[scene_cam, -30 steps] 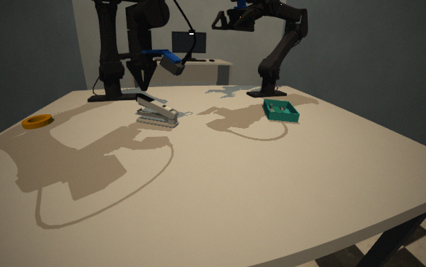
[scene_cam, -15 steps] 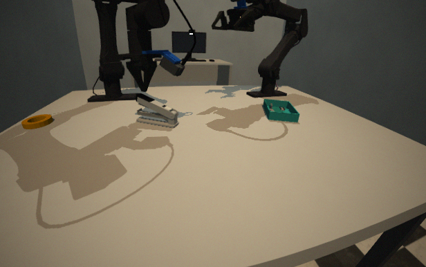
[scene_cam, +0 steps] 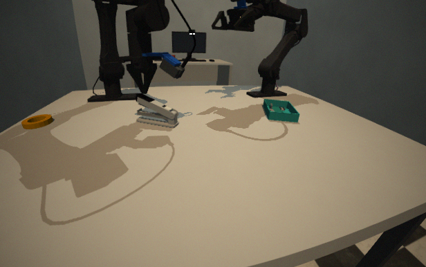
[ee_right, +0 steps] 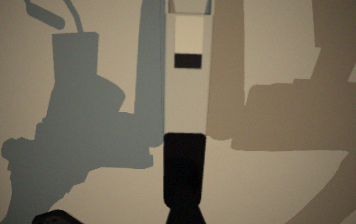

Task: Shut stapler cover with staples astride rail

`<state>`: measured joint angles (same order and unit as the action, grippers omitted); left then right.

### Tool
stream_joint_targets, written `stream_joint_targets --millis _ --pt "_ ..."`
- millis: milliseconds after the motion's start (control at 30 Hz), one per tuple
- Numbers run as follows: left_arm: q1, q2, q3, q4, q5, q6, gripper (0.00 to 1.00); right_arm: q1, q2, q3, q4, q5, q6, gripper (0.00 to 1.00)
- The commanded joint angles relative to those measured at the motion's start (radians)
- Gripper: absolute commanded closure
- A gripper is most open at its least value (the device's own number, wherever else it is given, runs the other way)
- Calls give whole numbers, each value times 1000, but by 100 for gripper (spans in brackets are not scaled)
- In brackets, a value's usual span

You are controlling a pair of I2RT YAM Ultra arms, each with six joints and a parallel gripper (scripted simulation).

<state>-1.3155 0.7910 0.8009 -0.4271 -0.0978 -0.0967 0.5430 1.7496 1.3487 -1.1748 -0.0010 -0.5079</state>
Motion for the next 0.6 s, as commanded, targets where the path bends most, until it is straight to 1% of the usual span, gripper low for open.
stream_joint_targets --millis 0,567 --pt "-3 4 10 23 2 2 0 9 -12 -17 30 4 5 100" --pt "-3 4 10 23 2 2 0 9 7 -44 63 4 5 100"
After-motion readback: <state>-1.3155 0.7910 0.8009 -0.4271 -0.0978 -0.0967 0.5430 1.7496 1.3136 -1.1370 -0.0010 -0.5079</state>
